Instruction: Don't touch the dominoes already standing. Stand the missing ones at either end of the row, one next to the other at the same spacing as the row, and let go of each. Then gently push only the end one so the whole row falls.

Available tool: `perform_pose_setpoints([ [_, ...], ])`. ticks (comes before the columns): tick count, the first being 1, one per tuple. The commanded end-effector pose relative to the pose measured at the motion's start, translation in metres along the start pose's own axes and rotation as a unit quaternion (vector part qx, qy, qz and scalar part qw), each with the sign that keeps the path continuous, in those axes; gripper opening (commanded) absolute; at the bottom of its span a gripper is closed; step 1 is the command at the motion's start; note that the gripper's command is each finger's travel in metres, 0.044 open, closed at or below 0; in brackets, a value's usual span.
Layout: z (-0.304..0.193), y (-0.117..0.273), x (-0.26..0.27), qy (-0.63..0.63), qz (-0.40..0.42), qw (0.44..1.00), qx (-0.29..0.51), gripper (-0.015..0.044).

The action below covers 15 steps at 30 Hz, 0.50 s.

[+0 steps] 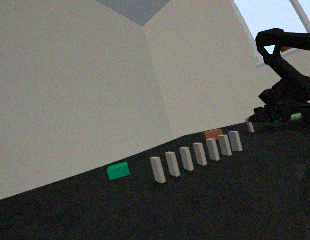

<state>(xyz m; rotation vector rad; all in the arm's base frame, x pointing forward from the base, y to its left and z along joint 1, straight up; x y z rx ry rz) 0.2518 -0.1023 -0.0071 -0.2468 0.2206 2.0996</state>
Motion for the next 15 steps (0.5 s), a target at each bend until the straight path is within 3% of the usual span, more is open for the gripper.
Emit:
perform_pose_setpoints([
  [1,-0.0033,-0.0008,-0.0003,0.005,0.0,1.0,0.001,0.0107],
  [6,-0.0033,-0.0008,-0.0003,0.005,0.0,1.0,0.001,0.0107],
  [15,-0.0033,-0.0008,-0.0003,0.005,0.0,1.0,0.001,0.0343],
])
Point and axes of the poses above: the point midway between the two fingers, 35 mm back from their tips, its own y axis back along the fingers, its own x axis across the jaws, z = x × y, the point moved 1 cm from there along y, back along the fingers, and after that the axes turned 15 degrees about y, right-handed, at the moved point
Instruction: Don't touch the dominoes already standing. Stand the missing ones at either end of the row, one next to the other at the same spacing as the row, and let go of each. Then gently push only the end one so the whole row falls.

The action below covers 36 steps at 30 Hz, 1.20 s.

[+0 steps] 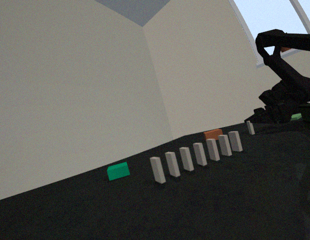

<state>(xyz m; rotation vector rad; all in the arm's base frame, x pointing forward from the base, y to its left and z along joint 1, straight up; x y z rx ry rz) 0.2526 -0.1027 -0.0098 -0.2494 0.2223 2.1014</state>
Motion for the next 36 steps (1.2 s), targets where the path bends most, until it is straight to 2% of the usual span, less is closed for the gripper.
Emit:
perform_pose_setpoints([
  [1,-0.001,0.0,0.0,0.004,-0.001,1.0,0.001,0.037],
  [4,-0.001,0.0,0.0,0.004,-0.001,1.0,0.001,0.044],
  [8,0.004,0.0,-0.002,0.003,-0.001,1.0,0.001,0.044],
  [15,0.047,0.003,-0.013,0.001,0.0,1.0,0.0,0.044],
  [22,0.042,-0.008,-0.027,-0.014,-0.006,1.0,0.023,0.044],
  [28,0.021,-0.05,-0.066,-0.071,-0.02,0.985,0.154,0.044],
  [36,0.024,-0.083,-0.074,-0.069,0.015,0.926,0.37,0.044],
])
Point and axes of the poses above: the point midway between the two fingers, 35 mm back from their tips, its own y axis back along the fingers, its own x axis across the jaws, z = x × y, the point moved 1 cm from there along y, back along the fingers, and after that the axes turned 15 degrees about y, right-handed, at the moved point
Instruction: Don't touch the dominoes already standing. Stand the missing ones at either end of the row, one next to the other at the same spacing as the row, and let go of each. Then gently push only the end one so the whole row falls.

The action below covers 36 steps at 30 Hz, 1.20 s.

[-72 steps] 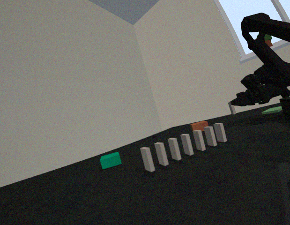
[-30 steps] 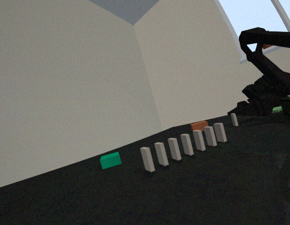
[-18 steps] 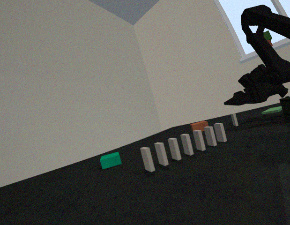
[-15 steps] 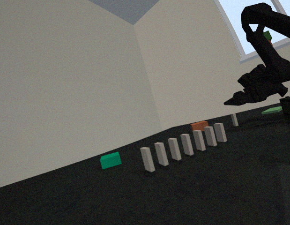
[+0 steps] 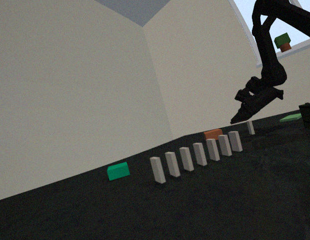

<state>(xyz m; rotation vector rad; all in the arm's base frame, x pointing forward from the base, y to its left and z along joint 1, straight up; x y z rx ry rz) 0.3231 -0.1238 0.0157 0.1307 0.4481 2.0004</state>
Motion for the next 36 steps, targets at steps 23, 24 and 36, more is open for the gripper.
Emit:
perform_pose_setpoints([
  [23,0.064,0.03,0.039,0.099,0.108,0.845,0.514,0.044],
  [24,0.066,0.034,0.041,0.102,0.113,0.839,0.523,0.044],
  [36,0.07,0.041,0.045,0.108,0.123,0.825,0.541,0.044],
])
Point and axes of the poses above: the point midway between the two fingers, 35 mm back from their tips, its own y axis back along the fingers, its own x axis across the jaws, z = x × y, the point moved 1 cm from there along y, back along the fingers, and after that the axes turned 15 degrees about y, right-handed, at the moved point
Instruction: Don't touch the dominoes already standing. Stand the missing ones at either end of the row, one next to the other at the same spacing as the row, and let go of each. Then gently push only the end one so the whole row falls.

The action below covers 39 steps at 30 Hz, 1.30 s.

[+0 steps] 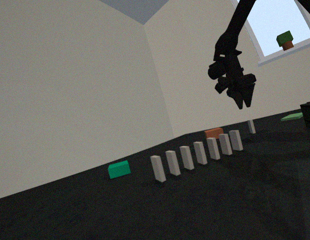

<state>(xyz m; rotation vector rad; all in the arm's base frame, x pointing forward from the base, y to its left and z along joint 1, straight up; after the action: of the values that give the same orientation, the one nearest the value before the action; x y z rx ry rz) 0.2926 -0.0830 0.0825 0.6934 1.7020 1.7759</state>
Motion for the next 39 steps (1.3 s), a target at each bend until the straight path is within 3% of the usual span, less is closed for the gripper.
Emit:
perform_pose_setpoints([
  [1,-0.003,0.009,0.003,0.013,0.001,1.0,0.019,0.044],
  [5,-0.003,0.002,0.003,0.013,0.001,1.0,0.019,0.044],
  [12,-0.006,-0.055,0.004,0.013,0.001,1.0,0.02,0.044],
  [29,-0.007,-0.072,0.005,0.013,0.001,1.0,0.02,0.044],
  [39,-0.007,-0.072,0.005,0.013,0.001,1.0,0.02,0.0177],
])
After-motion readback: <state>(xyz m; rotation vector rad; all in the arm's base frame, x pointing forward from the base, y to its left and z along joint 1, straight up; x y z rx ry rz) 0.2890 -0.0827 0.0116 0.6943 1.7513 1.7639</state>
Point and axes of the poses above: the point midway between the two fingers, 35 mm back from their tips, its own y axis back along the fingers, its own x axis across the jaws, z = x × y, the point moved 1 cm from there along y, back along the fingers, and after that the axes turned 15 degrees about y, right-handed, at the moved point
